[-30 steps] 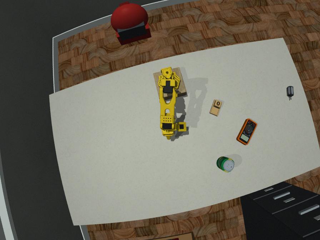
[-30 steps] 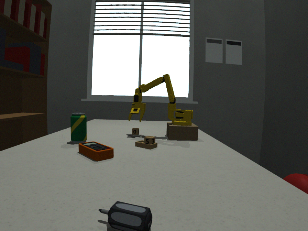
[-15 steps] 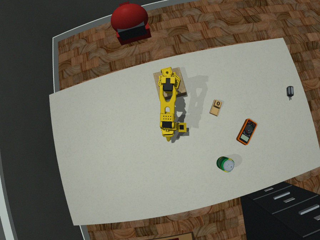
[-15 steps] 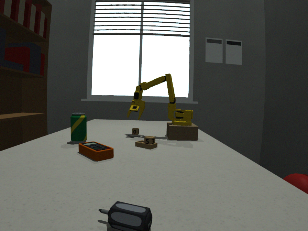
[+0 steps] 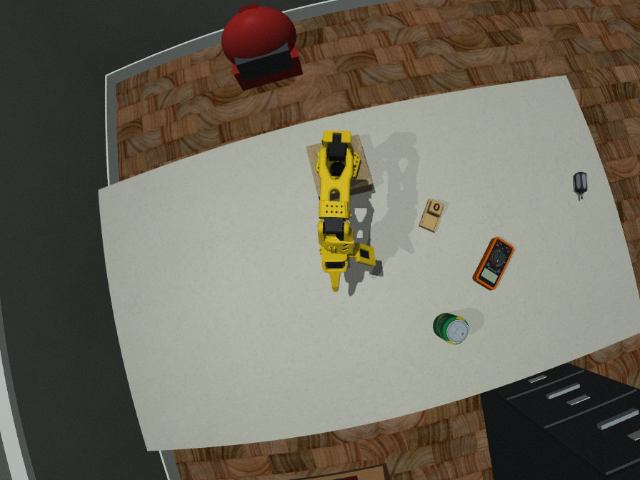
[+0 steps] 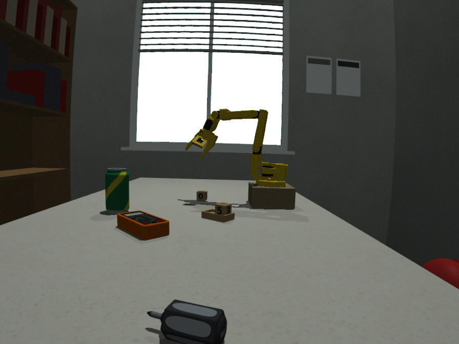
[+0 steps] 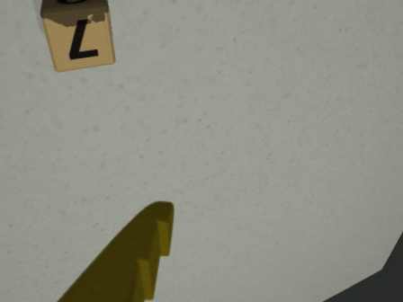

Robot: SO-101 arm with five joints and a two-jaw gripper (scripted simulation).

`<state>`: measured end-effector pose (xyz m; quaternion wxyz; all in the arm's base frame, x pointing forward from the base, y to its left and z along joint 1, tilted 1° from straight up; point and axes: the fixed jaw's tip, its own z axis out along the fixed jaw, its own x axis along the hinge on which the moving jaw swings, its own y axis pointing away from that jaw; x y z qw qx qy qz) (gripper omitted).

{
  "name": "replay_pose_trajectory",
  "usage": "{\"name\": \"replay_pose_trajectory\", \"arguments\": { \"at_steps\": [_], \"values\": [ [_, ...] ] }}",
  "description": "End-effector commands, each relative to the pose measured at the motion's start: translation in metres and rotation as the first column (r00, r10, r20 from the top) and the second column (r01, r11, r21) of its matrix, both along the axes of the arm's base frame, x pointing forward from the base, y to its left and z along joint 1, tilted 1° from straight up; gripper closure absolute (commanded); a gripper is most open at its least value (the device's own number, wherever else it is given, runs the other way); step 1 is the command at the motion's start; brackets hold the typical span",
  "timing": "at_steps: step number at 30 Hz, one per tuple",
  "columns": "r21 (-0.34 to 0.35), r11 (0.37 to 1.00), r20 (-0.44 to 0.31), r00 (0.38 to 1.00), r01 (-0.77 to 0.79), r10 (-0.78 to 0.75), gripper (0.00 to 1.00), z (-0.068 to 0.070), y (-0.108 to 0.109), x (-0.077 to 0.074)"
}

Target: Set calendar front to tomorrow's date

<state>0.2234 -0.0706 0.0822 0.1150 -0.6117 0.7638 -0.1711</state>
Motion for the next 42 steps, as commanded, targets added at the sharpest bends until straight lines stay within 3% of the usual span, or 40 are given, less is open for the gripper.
{"name": "replay_pose_trajectory", "arguments": {
  "at_steps": [1,14,25,32,40,42],
  "values": [
    [-0.023,1.0,0.069,0.998,0.004,-0.002,0.65,0.0165,-0.0026,0.0011],
    [-0.025,1.0,0.087,0.996,0.011,-0.008,0.65,0.0201,-0.0026,0.0015],
    [0.016,0.996,0.097,0.992,0.082,-0.083,0.65,0.0197,-0.0011,0.0029],
    [0.091,0.974,0.109,0.97,0.209,-0.218,0.65,0.0191,0.0016,0.0056],
    [0.219,0.887,0.103,0.894,0.408,-0.436,0.65,0.0181,0.006,0.0103],
    [0.219,0.887,0.103,0.894,0.408,-0.436,0.65,0.0181,0.006,0.0103]
  ]
}}
